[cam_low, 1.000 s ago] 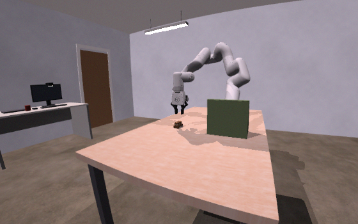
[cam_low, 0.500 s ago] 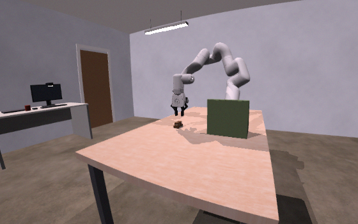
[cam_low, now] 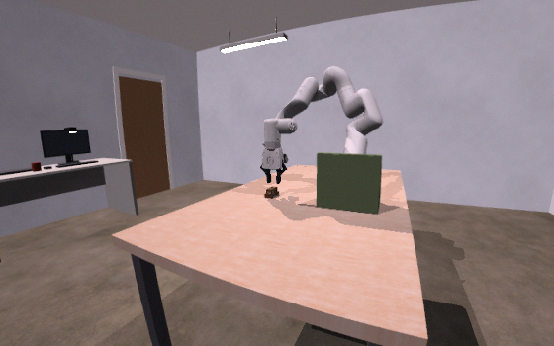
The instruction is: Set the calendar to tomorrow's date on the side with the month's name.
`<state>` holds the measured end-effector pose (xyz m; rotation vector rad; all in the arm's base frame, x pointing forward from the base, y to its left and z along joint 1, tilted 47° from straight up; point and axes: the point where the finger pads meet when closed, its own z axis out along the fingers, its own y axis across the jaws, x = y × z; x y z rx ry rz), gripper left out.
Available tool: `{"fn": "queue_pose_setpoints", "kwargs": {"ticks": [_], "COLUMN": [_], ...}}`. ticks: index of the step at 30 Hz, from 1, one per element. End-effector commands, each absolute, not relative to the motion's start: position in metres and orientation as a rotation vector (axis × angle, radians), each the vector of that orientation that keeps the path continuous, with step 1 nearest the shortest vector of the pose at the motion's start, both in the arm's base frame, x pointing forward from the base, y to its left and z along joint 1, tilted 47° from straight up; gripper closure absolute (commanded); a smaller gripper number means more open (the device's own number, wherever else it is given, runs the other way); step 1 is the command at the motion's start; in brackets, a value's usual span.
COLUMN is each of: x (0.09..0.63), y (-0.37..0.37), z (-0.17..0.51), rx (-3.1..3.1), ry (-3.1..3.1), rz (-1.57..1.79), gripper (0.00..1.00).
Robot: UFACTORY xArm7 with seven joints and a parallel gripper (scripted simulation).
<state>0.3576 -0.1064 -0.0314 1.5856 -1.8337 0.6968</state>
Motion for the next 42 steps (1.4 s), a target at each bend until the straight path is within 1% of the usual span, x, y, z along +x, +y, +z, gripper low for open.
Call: {"fn": "queue_pose_setpoints", "kwargs": {"ticks": [1, 42], "x": [0.3587, 0.3578], "y": [-0.1091, -0.1153], "z": [-0.0353, -0.0411], "rx": [1.590, 1.590], "ry": [-1.835, -1.835], "rz": [0.699, 0.699], "gripper": [0.53, 0.53]}}
